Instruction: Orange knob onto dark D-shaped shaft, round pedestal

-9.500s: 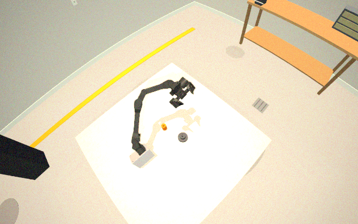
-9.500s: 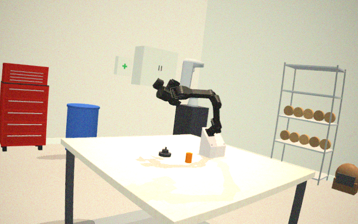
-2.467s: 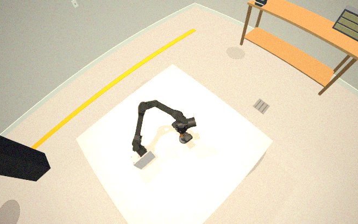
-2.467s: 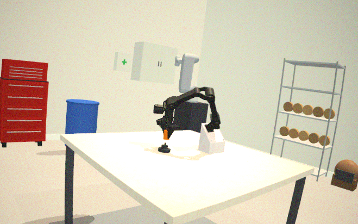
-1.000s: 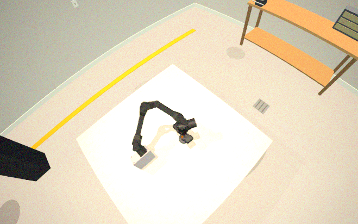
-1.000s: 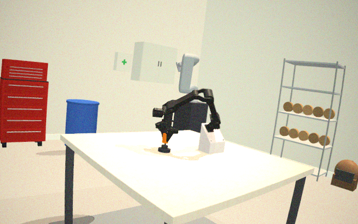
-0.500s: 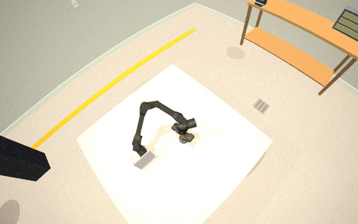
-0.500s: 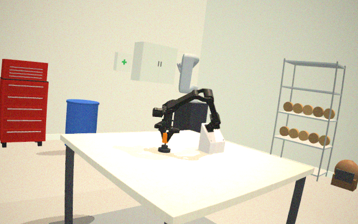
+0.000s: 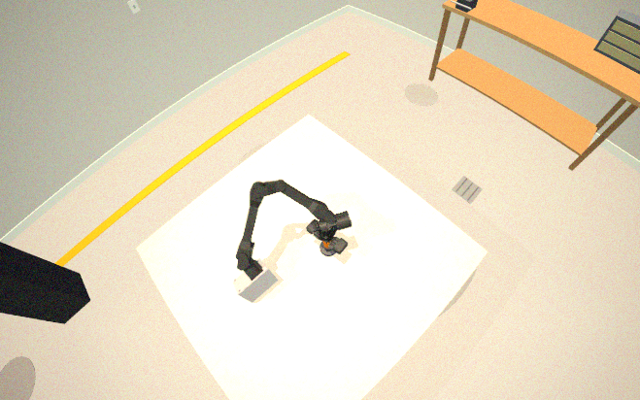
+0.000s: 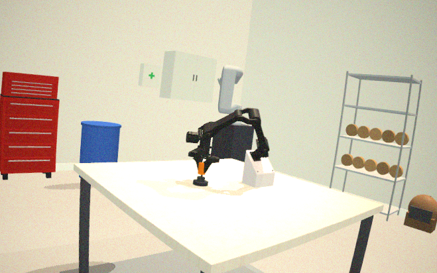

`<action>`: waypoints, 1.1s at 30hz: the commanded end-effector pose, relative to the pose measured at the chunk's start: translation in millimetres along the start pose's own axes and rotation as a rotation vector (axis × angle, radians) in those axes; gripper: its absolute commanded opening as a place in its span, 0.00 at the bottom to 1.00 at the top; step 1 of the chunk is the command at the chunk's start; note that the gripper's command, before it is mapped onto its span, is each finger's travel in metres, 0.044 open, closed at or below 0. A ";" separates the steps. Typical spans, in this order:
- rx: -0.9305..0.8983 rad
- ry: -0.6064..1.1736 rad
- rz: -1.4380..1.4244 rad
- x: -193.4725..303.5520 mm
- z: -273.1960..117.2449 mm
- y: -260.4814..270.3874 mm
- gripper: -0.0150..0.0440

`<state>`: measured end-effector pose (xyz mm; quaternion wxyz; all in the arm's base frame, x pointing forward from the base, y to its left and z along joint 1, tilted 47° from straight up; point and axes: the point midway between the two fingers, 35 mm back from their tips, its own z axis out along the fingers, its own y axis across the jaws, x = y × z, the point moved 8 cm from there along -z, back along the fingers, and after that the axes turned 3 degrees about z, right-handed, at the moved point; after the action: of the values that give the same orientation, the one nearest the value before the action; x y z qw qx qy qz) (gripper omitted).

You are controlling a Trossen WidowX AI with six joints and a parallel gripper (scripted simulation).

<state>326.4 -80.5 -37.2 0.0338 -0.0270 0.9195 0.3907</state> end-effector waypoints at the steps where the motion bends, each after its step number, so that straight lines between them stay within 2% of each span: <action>1: 0.000 -0.003 -0.006 -0.7 -2.5 0.5 0.25; 6: 0.000 -0.003 -0.032 -1.2 -4.0 1.0 0.25; 12: 0.000 -0.002 -0.215 -0.1 -2.5 -0.1 0.25; 33: 0.000 -0.003 -0.215 -0.8 0.1 0.4 0.25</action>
<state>326.7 -80.4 -37.1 0.0743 -0.1230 0.9117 0.3849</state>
